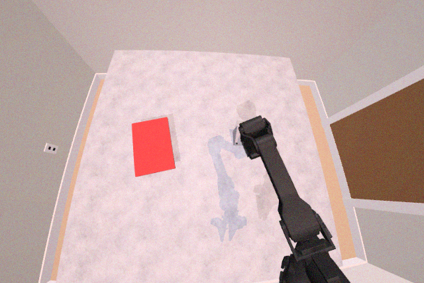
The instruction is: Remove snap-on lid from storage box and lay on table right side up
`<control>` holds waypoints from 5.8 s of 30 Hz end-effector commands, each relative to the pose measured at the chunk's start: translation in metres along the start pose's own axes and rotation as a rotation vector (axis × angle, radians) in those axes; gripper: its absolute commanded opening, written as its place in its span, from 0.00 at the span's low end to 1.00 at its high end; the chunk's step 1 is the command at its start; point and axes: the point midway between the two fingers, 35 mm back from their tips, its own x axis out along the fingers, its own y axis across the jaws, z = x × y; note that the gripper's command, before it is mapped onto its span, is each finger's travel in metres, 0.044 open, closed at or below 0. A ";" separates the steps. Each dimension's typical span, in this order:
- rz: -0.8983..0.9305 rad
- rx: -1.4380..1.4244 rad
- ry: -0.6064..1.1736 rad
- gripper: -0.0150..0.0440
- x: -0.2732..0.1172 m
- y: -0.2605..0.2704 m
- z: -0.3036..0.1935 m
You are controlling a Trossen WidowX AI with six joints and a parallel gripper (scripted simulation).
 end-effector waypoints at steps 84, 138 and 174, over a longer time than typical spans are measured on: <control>-1.423 2.818 0.089 0.65 -0.281 0.076 -0.504; -1.416 2.819 0.082 0.65 -0.235 0.092 -0.561; -1.405 2.818 0.079 0.25 -0.232 0.089 -0.561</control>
